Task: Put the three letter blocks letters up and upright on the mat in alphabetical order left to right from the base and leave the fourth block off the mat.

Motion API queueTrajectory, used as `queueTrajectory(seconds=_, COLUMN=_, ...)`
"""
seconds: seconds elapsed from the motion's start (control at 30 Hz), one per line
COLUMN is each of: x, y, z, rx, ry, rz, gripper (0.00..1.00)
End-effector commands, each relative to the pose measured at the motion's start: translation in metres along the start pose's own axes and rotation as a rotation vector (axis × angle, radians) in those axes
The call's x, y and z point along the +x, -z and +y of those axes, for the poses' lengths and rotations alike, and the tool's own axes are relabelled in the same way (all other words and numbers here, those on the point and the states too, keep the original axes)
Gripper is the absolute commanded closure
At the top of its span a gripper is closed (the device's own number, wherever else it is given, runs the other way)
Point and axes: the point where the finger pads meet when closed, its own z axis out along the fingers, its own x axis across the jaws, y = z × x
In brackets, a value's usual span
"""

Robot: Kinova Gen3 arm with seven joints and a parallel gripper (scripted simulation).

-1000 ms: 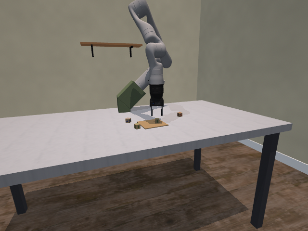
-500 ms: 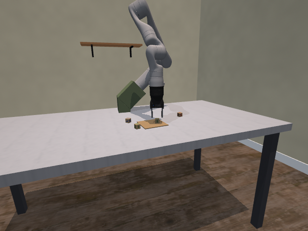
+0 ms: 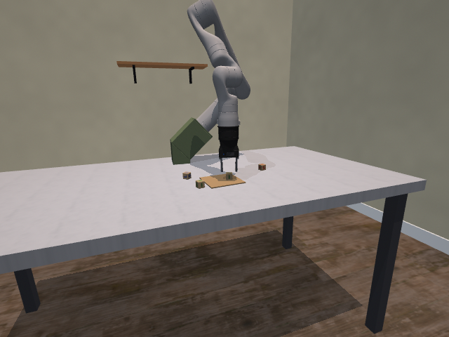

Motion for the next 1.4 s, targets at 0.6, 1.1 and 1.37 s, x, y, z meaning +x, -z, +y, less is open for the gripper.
queueTrajectory(seconds=0.6, x=0.0, y=0.001, z=0.001, rx=-0.002, ry=0.0, rz=0.0, gripper=0.0)
queueTrajectory(seconds=1.1, x=0.0, y=-0.009, z=0.001, rx=-0.002, ry=0.0, rz=0.0, gripper=0.0)
queueTrajectory(seconds=1.37, x=0.0, y=-0.025, z=0.001, rx=-0.002, ry=0.0, rz=0.0, gripper=0.0)
